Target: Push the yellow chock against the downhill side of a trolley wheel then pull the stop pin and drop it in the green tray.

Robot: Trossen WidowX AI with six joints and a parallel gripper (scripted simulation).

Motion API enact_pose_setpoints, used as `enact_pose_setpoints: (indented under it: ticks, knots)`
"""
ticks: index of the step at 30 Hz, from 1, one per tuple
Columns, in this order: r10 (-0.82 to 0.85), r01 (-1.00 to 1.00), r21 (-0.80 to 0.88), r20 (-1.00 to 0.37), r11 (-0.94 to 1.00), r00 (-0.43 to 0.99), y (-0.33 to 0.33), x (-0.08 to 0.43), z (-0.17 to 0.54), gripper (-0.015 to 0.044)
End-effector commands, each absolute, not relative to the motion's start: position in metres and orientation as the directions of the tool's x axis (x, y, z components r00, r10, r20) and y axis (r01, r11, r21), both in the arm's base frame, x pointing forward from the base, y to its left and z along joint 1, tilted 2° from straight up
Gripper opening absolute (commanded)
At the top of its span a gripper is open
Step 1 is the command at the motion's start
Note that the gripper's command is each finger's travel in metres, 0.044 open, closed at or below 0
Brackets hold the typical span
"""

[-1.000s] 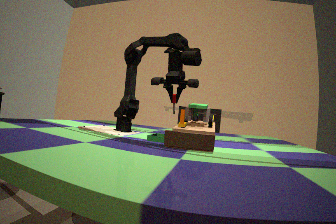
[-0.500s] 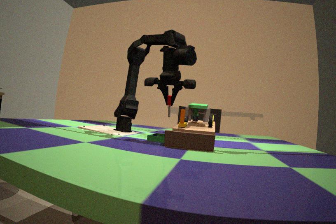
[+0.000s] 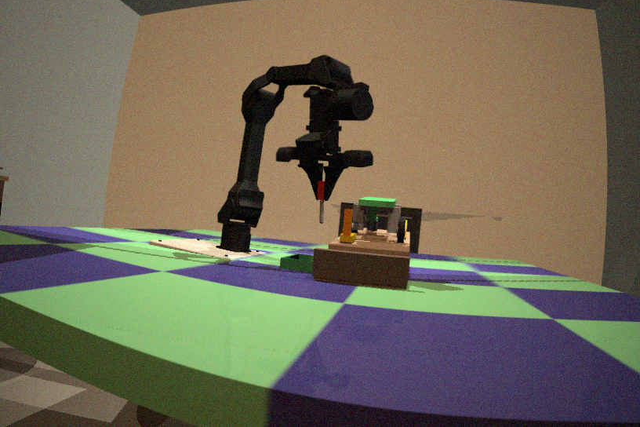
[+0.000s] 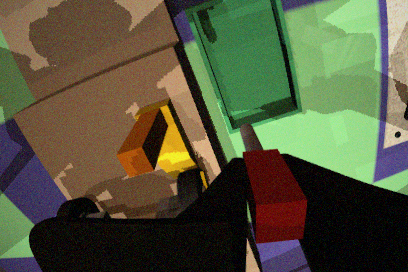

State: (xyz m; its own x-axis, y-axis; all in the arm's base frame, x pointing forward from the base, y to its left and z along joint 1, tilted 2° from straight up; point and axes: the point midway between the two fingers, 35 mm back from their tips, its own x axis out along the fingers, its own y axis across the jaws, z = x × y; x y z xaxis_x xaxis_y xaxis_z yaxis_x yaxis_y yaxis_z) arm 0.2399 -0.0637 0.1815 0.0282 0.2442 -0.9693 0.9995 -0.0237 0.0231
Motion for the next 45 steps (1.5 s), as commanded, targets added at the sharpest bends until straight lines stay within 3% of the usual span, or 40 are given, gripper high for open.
enact_pose_setpoints:
  ticks: [1, 13, 26, 41, 45]
  knots:
    - [0.224, 0.991, 0.002, -0.974, -0.134, 0.033, -0.0624, 0.2383, 0.1801, 0.0000]
    - [0.157, 0.878, -0.033, -0.986, -0.477, 0.048, -0.0600, 0.2375, 0.1802, 0.0000]
    - [0.086, 0.629, -0.034, -0.995, -0.777, 0.053, -0.0575, 0.2374, 0.1803, 0.0000]
    - [0.007, 0.230, 0.009, -0.998, -0.973, 0.065, -0.0549, 0.2377, 0.1814, 0.0000]
    - [0.003, 0.211, 0.011, -0.998, -0.978, 0.066, -0.0548, 0.2377, 0.1814, 0.0000]
